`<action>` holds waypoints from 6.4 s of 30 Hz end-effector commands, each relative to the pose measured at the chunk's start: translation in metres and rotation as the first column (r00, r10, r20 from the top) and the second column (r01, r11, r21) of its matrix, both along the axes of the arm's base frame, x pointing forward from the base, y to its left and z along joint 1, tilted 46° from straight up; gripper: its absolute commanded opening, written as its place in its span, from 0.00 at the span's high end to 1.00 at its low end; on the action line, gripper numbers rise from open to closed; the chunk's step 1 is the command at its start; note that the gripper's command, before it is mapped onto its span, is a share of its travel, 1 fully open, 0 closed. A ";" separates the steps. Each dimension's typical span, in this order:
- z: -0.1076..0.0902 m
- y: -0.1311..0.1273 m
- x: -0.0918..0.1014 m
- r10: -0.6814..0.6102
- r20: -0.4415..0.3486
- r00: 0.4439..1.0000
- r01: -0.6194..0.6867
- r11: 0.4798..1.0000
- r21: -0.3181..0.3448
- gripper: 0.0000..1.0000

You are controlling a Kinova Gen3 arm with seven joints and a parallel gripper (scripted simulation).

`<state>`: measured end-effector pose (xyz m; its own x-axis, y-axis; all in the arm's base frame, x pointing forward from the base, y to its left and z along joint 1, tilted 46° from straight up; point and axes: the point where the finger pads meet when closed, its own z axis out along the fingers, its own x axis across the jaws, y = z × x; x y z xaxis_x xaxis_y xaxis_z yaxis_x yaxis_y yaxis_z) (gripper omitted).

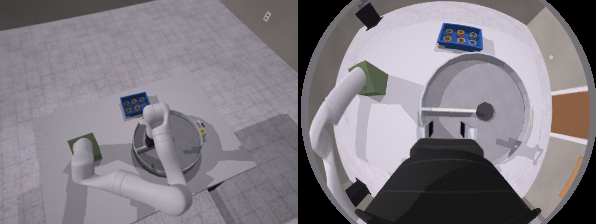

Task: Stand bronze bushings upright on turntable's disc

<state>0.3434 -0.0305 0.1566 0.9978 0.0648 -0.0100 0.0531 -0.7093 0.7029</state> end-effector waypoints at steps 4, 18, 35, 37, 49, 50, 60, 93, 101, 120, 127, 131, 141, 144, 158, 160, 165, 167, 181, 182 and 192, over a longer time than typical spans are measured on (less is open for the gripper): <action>0.005 0.000 -0.002 -0.001 0.004 1.000 0.001 1.000 -0.011 0.00; 0.008 -0.001 -0.004 -0.004 0.005 1.000 0.004 1.000 -0.019 0.00; 0.008 -0.001 -0.004 -0.004 0.005 1.000 0.004 1.000 -0.019 0.65; 0.008 -0.001 -0.004 -0.004 0.005 1.000 0.004 1.000 -0.019 0.65; 0.008 -0.001 -0.004 -0.004 0.005 1.000 0.004 1.000 -0.019 0.65; 0.008 -0.001 -0.004 -0.004 0.005 1.000 0.004 1.000 -0.019 0.65; 0.008 -0.001 -0.004 -0.004 0.005 1.000 0.004 1.000 -0.019 0.61; 0.008 -0.001 -0.004 -0.004 0.005 1.000 0.004 1.000 -0.019 0.24; -0.017 0.016 0.001 -0.008 0.008 1.000 0.008 1.000 -0.014 0.24; -0.146 0.091 0.014 -0.007 0.004 1.000 0.008 1.000 -0.022 0.24; -0.185 0.117 0.022 -0.008 0.003 1.000 0.008 1.000 -0.018 0.24; -0.213 0.134 0.025 -0.008 0.003 1.000 0.008 1.000 -0.018 0.24; -0.272 0.170 0.033 -0.008 0.003 1.000 0.008 1.000 -0.018 0.24; -0.289 0.180 0.036 -0.008 0.003 1.000 0.008 1.000 -0.018 0.24; -0.296 0.186 0.038 -0.005 0.007 1.000 0.005 1.000 -0.018 0.24; -0.296 0.186 0.038 -0.005 0.007 1.000 0.005 1.000 -0.018 0.24; -0.296 0.186 0.038 -0.005 0.007 1.000 0.005 1.000 -0.018 0.24; -0.296 0.186 0.038 -0.005 0.007 1.000 0.005 1.000 -0.018 0.24; -0.296 0.186 0.038 -0.005 0.007 1.000 0.005 1.000 -0.018 0.24; -0.296 0.186 0.038 -0.005 0.007 1.000 0.005 1.000 -0.018 0.24; -0.298 0.188 0.040 -0.007 0.009 1.000 0.007 1.000 -0.016 0.24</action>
<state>0.3816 0.1547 -0.1392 0.9988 0.0481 -0.0024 0.0354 -0.6980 0.7152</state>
